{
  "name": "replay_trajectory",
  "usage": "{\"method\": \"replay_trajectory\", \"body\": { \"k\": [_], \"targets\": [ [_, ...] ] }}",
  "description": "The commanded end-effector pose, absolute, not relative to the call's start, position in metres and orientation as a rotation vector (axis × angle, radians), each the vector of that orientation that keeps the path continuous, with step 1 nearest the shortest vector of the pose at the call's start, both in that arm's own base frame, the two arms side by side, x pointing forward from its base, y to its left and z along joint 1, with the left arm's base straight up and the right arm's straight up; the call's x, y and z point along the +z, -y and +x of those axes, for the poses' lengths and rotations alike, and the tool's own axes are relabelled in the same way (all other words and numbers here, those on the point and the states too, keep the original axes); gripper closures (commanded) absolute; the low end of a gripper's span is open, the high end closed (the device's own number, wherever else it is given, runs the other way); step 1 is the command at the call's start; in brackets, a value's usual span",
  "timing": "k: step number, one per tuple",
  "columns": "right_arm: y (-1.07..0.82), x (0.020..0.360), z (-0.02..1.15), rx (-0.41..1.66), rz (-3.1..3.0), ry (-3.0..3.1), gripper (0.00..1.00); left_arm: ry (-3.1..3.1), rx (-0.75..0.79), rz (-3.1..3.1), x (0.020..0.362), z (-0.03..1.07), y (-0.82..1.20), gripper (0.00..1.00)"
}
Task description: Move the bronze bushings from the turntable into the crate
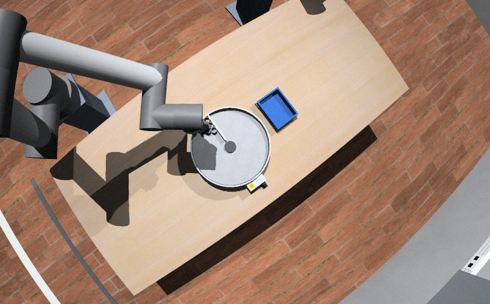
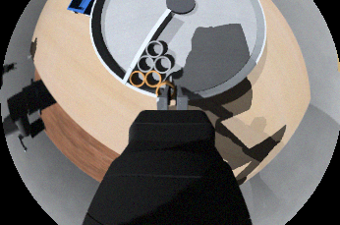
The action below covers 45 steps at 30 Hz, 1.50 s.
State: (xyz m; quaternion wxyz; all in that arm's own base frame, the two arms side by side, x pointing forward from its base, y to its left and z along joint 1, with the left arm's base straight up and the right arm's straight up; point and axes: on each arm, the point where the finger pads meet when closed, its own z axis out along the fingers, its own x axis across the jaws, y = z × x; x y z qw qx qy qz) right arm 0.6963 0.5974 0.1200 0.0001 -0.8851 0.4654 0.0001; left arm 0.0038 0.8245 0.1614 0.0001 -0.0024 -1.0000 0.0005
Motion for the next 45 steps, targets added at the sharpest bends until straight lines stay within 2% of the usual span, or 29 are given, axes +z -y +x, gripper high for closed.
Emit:
{"method": "replay_trajectory", "body": {
  "k": [1, 45],
  "targets": [
    [-0.5979, 0.1416, 0.6967, 0.0, -2.78, -1.461, 1.0, 3.142, 0.0, -0.007, 0.162, 0.0039, -0.8249, 0.0],
    [-0.598, 0.1487, 0.6967, 0.0, -2.78, -1.461, 1.0, 3.142, 0.0, -0.007, 0.162, 0.0039, -0.8249, 0.0]
  ]
}}
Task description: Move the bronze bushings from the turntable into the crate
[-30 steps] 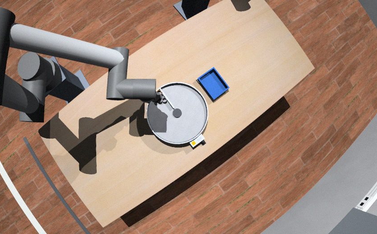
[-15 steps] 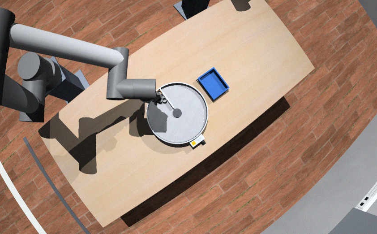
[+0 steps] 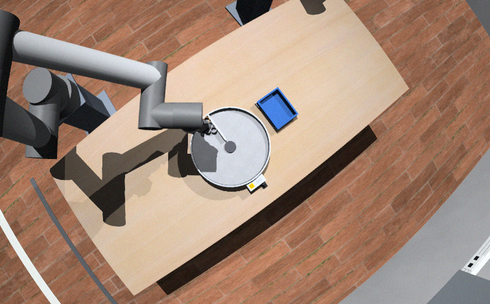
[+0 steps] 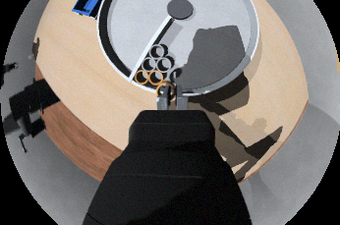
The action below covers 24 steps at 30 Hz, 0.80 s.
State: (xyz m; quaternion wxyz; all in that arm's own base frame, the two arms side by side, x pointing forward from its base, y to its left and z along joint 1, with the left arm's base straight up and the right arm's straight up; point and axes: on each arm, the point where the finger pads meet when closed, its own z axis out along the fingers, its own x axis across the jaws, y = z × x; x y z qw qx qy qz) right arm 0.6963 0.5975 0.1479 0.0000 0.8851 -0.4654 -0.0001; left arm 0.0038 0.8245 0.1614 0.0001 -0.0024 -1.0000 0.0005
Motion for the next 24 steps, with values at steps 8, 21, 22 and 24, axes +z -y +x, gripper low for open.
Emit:
{"method": "replay_trajectory", "body": {
  "k": [8, 21, 22, 24],
  "targets": [
    [-0.611, 0.149, 0.701, 0.0, 2.782, 1.463, 1.0, 3.142, 0.0, -0.007, 0.162, 0.004, -0.825, 0.0],
    [-0.686, 0.149, 0.727, 0.0, 2.782, 1.463, 1.0, 3.142, 0.0, -0.007, 0.162, 0.004, -0.825, 0.0],
    [-0.696, 0.149, 0.73, 0.0, 2.782, 1.463, 1.0, 3.142, 0.0, -0.007, 0.162, 0.004, -0.825, 0.0],
    [-0.717, 0.149, 0.737, 0.0, 2.782, 1.463, 1.0, 3.142, 0.0, -0.007, 0.162, 0.004, -0.825, 0.0]
  ]
}}
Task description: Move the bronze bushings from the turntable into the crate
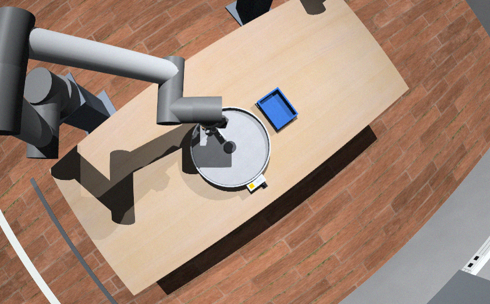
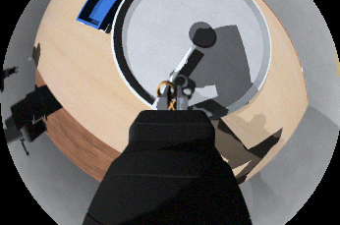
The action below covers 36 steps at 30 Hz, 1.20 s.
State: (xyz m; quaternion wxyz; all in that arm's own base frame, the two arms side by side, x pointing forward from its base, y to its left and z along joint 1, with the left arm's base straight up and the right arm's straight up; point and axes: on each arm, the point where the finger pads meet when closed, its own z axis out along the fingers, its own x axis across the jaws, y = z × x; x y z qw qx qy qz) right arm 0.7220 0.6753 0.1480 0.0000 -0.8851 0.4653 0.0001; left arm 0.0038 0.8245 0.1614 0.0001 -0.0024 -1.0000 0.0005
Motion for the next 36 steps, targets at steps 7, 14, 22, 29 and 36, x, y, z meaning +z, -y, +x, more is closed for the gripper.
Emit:
{"method": "replay_trajectory", "body": {
  "k": [7, 14, 22, 29, 36],
  "targets": [
    [-0.789, 0.149, 0.762, 0.0, -2.779, -1.461, 1.0, 3.142, 0.0, -0.007, 0.162, 0.004, -0.825, 0.0],
    [-0.846, 0.149, 0.781, 0.0, -2.779, -1.461, 1.0, 3.142, 0.0, -0.007, 0.162, 0.004, -0.825, 0.0],
    [-0.924, 0.149, 0.808, 0.0, -2.779, -1.461, 1.0, 3.142, 0.0, -0.007, 0.162, 0.004, -0.825, 0.0],
    [-0.963, 0.149, 0.821, 0.0, -2.779, -1.461, 1.0, 3.142, 0.0, -0.007, 0.162, 0.004, -0.825, 0.0],
    [-0.998, 0.149, 0.833, 0.0, -2.779, -1.461, 1.0, 3.142, 0.0, -0.007, 0.162, 0.004, -0.825, 0.0]
  ]
}}
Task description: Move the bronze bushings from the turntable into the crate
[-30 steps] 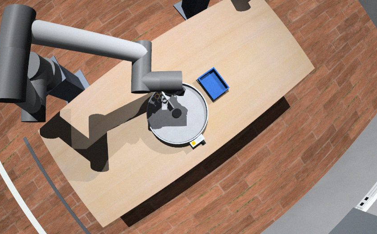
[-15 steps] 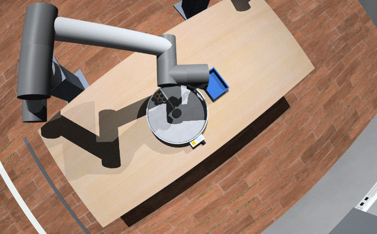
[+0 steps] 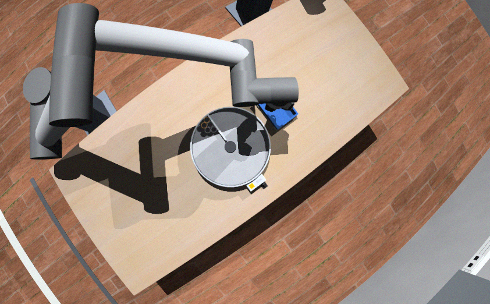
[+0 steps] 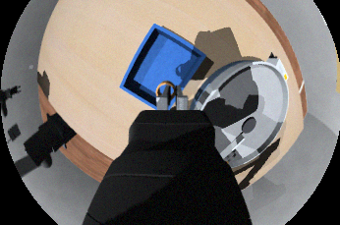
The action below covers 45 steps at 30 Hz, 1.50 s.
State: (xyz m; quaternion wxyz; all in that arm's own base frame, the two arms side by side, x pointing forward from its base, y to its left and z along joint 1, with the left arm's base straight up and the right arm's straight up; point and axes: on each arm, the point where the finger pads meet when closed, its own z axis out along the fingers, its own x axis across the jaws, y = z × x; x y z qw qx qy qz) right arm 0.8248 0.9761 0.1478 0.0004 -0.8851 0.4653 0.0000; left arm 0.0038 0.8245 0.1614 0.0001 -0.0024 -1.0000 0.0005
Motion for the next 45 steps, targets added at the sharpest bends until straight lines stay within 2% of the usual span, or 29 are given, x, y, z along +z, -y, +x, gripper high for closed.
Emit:
{"method": "replay_trajectory", "body": {
  "k": [1, 45],
  "targets": [
    [-1.001, 0.149, 0.834, 0.0, -2.779, -1.461, 1.0, 3.142, 0.0, -0.007, 0.162, 0.004, -0.825, 0.0],
    [-1.012, 0.149, 0.838, 0.0, -2.779, -1.461, 1.0, 3.142, 0.0, -0.007, 0.162, 0.004, -0.825, 0.0]
  ]
}}
